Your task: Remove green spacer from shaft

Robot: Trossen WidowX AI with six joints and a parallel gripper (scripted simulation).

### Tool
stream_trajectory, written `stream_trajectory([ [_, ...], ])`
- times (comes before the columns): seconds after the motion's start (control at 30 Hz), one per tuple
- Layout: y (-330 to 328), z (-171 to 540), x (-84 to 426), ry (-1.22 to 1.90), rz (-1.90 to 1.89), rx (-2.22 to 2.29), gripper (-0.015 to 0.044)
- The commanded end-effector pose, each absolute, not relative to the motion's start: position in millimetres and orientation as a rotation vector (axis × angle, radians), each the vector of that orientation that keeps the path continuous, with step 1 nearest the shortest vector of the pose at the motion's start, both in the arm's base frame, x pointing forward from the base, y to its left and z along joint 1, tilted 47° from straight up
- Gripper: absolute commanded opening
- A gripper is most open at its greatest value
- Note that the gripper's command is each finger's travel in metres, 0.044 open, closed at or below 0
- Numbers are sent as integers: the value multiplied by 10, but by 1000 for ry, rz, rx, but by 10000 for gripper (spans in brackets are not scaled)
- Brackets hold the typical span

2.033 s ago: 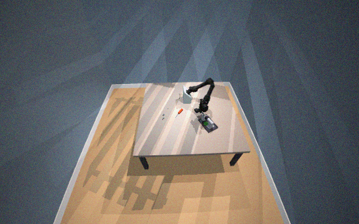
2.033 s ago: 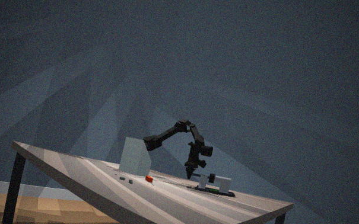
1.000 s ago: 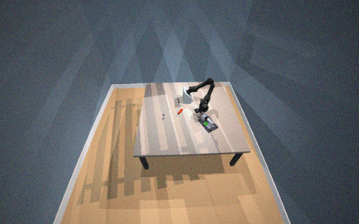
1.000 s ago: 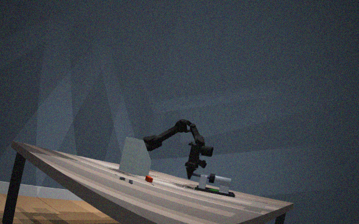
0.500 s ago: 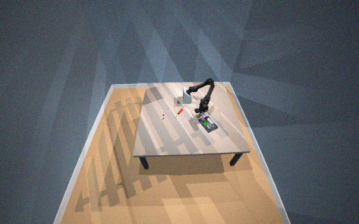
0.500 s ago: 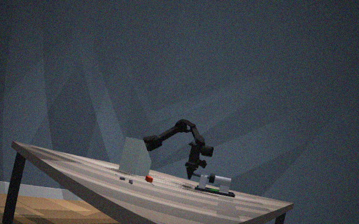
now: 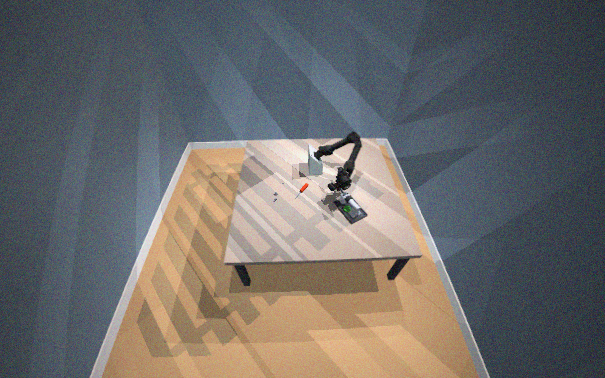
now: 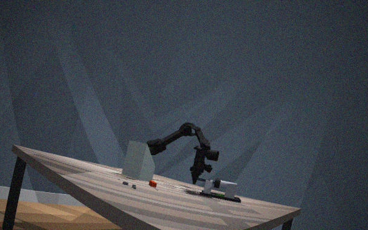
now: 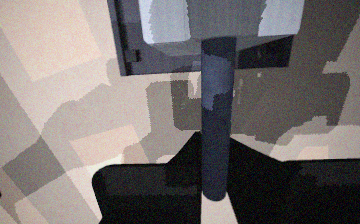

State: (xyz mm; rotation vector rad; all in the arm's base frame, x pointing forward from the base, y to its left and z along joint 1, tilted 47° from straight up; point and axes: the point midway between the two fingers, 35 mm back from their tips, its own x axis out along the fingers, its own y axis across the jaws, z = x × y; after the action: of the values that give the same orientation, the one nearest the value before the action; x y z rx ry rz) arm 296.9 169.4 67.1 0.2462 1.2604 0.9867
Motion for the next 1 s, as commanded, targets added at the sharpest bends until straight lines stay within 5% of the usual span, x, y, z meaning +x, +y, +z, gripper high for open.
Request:
stream_trajectory([
  [0.0,1693,680,2992,1257,982,244,0],
  [0.97,1701,689,3013,1257,982,244,0],
])
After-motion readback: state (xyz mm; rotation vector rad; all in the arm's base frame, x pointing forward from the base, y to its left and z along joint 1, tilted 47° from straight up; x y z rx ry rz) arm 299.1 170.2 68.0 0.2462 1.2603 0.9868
